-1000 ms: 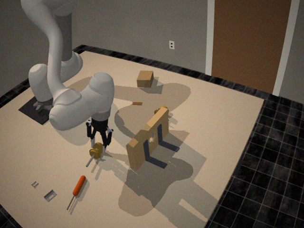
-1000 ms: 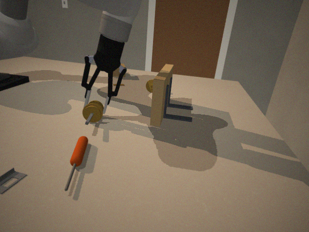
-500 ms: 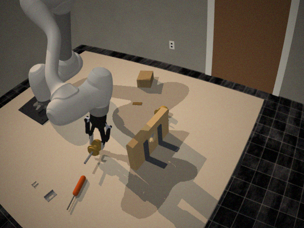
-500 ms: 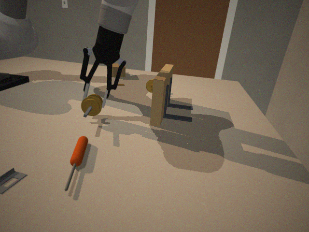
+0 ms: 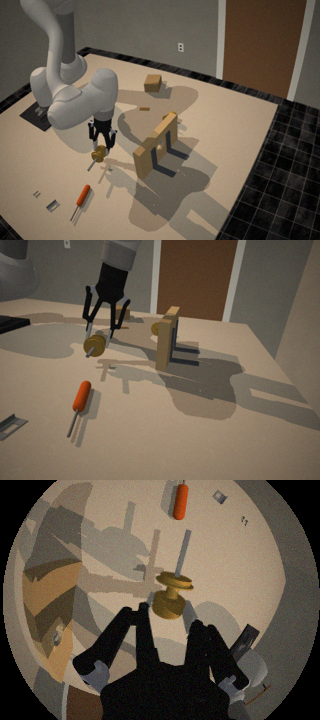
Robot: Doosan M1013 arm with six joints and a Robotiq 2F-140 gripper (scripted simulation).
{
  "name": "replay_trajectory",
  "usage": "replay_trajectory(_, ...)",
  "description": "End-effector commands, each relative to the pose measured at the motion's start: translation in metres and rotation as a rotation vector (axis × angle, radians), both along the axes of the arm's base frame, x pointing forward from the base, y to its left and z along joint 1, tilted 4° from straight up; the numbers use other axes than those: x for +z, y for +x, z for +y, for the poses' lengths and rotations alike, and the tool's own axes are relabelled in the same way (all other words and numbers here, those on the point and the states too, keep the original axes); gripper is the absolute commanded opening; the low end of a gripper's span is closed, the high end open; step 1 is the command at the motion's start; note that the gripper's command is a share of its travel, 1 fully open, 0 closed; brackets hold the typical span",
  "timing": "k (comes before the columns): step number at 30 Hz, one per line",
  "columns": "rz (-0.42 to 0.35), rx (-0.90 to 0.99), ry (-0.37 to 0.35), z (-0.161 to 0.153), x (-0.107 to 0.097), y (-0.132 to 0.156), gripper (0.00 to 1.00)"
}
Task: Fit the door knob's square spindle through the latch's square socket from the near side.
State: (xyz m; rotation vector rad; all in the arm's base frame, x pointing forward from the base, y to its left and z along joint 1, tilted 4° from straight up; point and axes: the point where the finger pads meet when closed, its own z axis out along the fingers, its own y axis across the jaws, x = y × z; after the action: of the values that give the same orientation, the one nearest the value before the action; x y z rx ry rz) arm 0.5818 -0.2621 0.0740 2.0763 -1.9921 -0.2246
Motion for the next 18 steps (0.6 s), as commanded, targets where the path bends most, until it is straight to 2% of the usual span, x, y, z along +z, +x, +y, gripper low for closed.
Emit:
replay_trajectory(1, 0.0, 0.004, 0.003, 0.001, 0.009, 0.001, 0.42)
replay_trajectory(10, 0.0, 0.004, 0.003, 0.003, 0.03, 0.002, 0.42)
replay_trajectory(18, 0.0, 0.004, 0.003, 0.003, 0.032, 0.002, 0.42)
